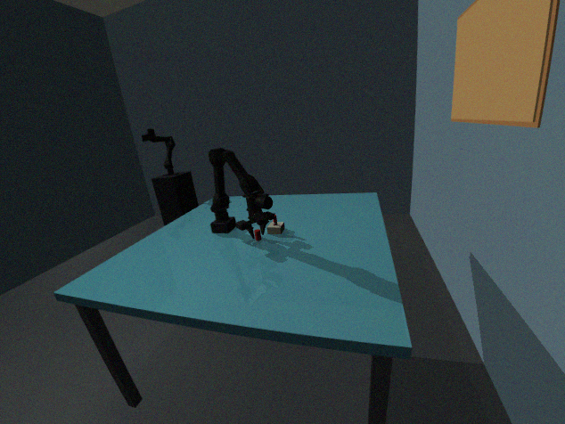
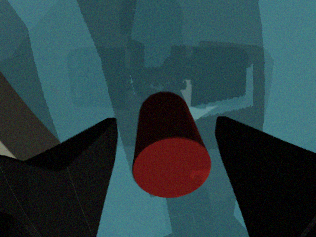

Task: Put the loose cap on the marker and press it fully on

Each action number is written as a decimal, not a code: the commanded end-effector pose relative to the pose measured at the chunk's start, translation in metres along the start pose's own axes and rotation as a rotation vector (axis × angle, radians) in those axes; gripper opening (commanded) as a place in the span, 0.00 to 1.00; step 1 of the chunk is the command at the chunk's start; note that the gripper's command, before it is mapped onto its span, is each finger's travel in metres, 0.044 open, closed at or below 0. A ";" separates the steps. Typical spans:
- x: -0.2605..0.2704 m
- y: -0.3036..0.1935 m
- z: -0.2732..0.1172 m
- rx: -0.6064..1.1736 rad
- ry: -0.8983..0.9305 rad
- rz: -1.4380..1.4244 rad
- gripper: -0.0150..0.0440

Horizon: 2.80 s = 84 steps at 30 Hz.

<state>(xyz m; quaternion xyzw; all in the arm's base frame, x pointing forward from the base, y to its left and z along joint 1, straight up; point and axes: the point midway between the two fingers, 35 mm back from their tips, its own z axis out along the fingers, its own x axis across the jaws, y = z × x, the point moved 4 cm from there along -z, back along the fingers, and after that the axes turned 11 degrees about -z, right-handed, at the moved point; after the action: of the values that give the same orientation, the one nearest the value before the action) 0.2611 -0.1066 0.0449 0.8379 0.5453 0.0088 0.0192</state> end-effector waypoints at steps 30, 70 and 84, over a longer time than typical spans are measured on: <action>0.000 0.000 -0.045 0.004 0.003 0.007 0.25; 0.109 0.012 -0.113 0.003 0.015 0.007 0.25; 0.118 0.011 -0.111 0.003 0.016 0.007 0.25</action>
<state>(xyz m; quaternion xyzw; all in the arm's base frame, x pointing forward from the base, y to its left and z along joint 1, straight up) 0.3144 -0.0014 0.1581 0.8379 0.5455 0.0153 0.0135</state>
